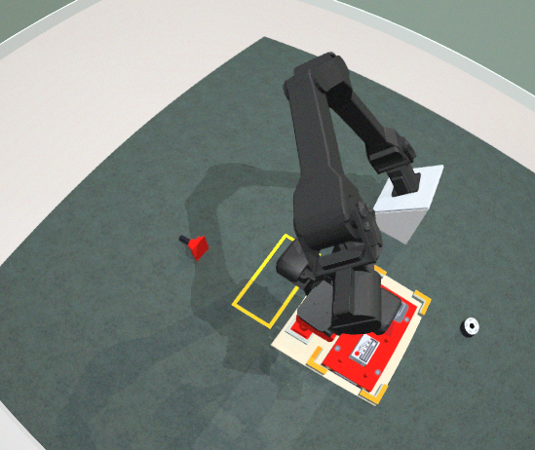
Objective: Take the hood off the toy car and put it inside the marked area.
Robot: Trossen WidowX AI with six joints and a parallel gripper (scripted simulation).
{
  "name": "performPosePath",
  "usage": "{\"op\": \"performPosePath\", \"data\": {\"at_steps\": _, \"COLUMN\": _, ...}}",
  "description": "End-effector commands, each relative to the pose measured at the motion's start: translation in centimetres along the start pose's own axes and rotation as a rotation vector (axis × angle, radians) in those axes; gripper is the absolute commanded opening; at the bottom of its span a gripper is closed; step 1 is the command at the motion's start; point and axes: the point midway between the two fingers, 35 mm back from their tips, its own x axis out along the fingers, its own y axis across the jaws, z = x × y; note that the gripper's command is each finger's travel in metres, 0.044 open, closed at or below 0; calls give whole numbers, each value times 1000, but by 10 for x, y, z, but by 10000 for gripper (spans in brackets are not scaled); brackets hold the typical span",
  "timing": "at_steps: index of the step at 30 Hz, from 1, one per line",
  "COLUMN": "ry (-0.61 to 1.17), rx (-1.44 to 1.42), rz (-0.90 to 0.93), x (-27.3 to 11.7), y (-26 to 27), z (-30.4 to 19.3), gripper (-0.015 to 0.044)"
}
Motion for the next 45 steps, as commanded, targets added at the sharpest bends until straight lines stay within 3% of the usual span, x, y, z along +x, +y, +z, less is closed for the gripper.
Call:
{"op": "performPosePath", "data": {"at_steps": 1, "ry": 7, "rx": -12, "rz": -10, "x": 2, "y": -16, "z": -5, "gripper": 0}}
{"op": "performPosePath", "data": {"at_steps": 27, "ry": 11, "rx": -6, "rz": -26, "x": 0, "y": -116, "z": -41, "gripper": 0}}
{"op": "performPosePath", "data": {"at_steps": 45, "ry": 11, "rx": -6, "rz": -25, "x": 9, "y": -118, "z": -42, "gripper": 0}}
